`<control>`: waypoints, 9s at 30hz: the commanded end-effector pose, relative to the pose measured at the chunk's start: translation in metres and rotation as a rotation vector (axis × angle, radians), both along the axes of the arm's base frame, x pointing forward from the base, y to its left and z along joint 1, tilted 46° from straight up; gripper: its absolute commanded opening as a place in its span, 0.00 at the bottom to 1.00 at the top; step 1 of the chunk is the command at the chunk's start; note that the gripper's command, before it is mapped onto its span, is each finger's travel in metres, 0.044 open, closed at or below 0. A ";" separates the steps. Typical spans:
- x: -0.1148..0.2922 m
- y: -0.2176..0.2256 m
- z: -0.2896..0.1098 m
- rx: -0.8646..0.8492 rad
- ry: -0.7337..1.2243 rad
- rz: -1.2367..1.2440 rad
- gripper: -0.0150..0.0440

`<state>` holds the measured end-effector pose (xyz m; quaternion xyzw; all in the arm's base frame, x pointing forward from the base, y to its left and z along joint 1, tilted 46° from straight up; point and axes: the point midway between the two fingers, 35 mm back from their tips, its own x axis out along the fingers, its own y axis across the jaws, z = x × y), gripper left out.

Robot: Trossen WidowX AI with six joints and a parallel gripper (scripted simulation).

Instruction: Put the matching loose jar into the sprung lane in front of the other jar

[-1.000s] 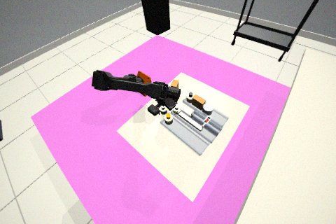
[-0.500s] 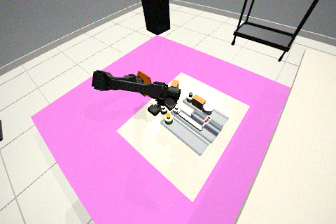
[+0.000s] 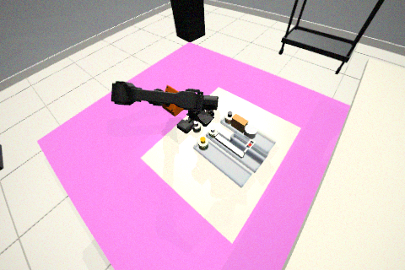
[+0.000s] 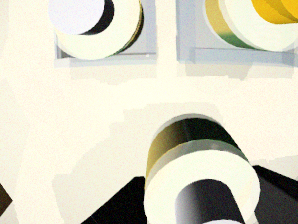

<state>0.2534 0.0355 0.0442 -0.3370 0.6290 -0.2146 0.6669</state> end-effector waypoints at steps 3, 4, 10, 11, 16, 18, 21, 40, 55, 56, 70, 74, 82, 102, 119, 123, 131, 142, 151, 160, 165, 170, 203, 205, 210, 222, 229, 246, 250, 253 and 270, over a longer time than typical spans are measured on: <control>-0.005 0.024 0.031 0.010 -0.013 -0.003 0.25; -0.006 0.027 0.036 0.010 -0.013 -0.003 0.25; -0.012 0.037 0.054 0.006 -0.013 -0.005 0.25; -0.012 0.037 0.054 0.006 -0.013 -0.005 0.25; -0.006 0.039 0.040 0.008 -0.020 -0.011 0.25; -0.001 0.041 0.029 0.009 -0.027 -0.017 0.25; 0.005 0.042 0.011 0.011 -0.036 -0.025 0.25; 0.018 0.026 -0.037 0.013 -0.053 -0.041 0.25; 0.023 0.027 -0.037 0.014 -0.054 -0.041 0.25; 0.023 0.027 -0.037 0.014 -0.054 -0.041 0.25; 0.030 0.028 -0.037 0.014 -0.054 -0.041 0.25; 0.031 0.028 -0.037 0.014 -0.054 -0.041 0.25; 0.035 0.028 -0.037 0.014 -0.054 -0.041 0.25; 0.044 0.030 -0.037 0.014 -0.055 -0.041 0.25; 0.051 0.031 -0.036 0.014 -0.055 -0.041 0.25; 0.053 0.031 -0.036 0.014 -0.055 -0.041 0.25; 0.057 0.032 -0.036 0.014 -0.056 -0.041 0.25; 0.061 0.033 -0.035 0.014 -0.056 -0.041 0.25; 0.065 0.034 -0.034 0.014 -0.056 -0.041 0.25; 0.069 0.035 -0.033 0.014 -0.056 -0.041 0.25; 0.071 0.036 -0.032 0.014 -0.056 -0.041 0.25; 0.073 0.037 -0.032 0.014 -0.057 -0.041 0.25; 0.075 0.037 -0.032 0.014 -0.057 -0.041 0.25; 0.075 0.037 -0.032 0.014 -0.057 -0.041 0.25; 0.075 0.036 -0.032 0.014 -0.057 -0.041 0.25; 0.075 0.036 -0.032 0.014 -0.057 -0.041 0.25; 0.076 0.036 -0.032 0.014 -0.057 -0.041 0.25; 0.078 0.036 -0.032 0.014 -0.057 -0.041 0.25; 0.078 0.036 -0.033 0.014 -0.057 -0.041 0.25; 0.079 0.035 -0.033 0.014 -0.057 -0.041 0.25; 0.079 0.032 -0.036 0.014 -0.057 -0.041 0.25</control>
